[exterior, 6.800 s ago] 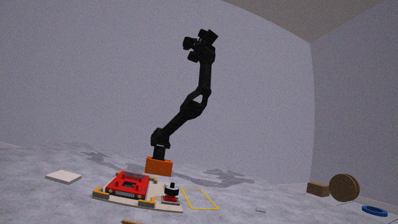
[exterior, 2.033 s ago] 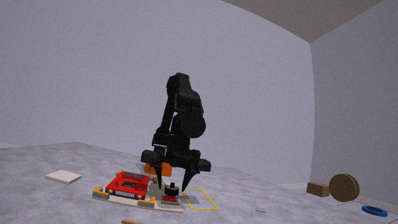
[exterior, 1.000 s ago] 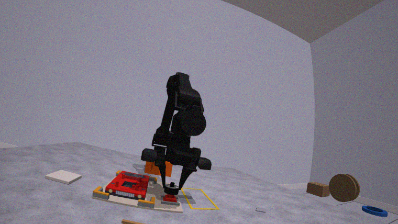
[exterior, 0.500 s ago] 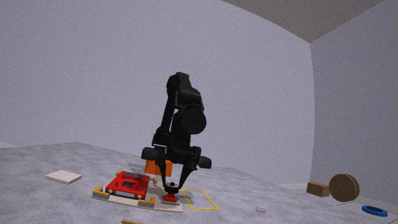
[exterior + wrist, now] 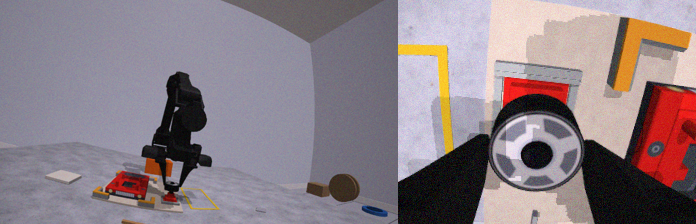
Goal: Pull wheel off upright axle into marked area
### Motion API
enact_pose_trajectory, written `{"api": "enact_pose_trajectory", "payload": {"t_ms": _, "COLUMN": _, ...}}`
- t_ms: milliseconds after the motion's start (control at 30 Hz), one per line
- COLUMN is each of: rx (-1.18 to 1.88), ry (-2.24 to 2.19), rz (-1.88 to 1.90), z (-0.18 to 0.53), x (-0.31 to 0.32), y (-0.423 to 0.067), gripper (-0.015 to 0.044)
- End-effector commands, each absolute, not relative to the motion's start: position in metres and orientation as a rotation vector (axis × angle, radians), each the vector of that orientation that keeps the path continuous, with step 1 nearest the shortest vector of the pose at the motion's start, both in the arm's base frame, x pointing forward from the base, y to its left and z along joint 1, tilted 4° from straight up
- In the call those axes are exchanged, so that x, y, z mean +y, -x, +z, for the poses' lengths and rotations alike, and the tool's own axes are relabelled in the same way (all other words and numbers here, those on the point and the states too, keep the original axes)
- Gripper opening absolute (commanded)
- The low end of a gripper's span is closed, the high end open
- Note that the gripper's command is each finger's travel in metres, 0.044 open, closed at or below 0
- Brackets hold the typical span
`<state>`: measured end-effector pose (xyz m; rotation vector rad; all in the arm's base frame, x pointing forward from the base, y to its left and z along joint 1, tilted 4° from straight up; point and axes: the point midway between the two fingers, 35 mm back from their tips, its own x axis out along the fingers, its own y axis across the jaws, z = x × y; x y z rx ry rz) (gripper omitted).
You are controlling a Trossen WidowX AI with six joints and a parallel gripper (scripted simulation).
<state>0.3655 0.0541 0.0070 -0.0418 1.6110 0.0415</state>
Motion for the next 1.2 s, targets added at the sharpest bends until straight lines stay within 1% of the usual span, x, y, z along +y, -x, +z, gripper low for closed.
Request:
{"api": "enact_pose_trajectory", "payload": {"t_ms": 0, "rx": 1.610, "ry": 0.040, "rz": 0.042, "z": 0.010, "x": 0.054, "y": -0.366, "gripper": 0.0000}}
{"api": "enact_pose_trajectory", "payload": {"t_ms": 1167, "rx": 1.607, "ry": 0.038, "rz": 0.042, "z": 0.021, "x": 0.054, "y": -0.366, "gripper": 0.0000}}
